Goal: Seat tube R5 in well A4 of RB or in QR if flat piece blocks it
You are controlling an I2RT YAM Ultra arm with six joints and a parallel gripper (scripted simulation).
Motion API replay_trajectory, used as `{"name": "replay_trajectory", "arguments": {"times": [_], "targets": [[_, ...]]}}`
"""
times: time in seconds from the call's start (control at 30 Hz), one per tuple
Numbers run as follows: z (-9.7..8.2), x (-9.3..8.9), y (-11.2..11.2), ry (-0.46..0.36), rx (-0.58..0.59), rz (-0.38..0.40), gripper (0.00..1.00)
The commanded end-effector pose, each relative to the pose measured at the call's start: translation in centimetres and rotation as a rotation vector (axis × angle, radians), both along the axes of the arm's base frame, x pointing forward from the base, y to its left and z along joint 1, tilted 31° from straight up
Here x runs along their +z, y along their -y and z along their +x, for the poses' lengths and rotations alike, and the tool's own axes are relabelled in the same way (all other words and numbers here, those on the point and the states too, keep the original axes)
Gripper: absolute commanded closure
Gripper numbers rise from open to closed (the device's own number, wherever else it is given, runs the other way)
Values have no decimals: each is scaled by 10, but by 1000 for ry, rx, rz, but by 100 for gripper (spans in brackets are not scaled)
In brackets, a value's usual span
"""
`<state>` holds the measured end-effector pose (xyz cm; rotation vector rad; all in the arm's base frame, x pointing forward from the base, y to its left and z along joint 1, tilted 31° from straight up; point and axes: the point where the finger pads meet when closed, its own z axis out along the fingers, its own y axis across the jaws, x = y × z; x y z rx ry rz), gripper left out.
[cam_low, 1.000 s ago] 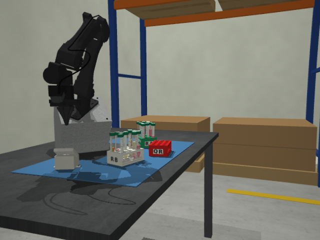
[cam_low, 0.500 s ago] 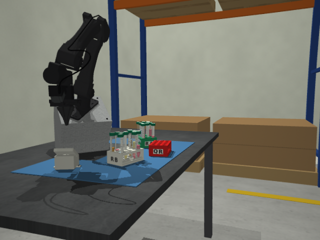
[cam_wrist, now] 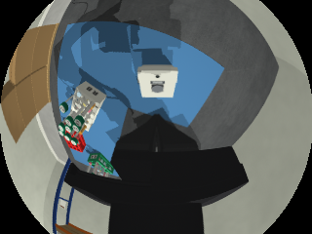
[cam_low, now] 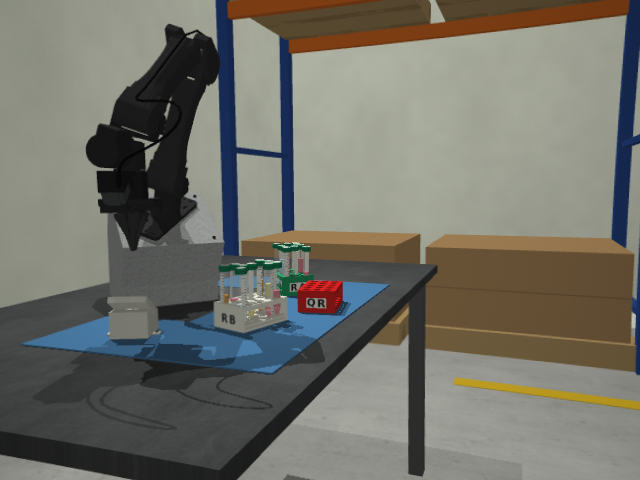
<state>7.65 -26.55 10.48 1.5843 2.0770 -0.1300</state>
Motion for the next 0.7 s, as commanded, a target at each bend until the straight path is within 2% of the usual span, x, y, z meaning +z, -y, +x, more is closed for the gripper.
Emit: {"name": "replay_trajectory", "arguments": {"times": [0.0,0.03,0.1,0.13,0.17,0.57,0.6,0.63,0.67], "targets": [[-3,12,8,6,-5,-38,100],[-4,0,-5,7,-4,-13,100],[-4,-1,-8,6,-4,-1,100],[-4,13,1,8,-4,-40,100],[-4,16,5,9,-4,-54,100],[-5,18,4,7,-4,-44,100],[-5,19,11,6,-9,-68,100],[-3,-2,3,2,-11,-4,100],[0,-10,0,-2,-4,14,100]]}}
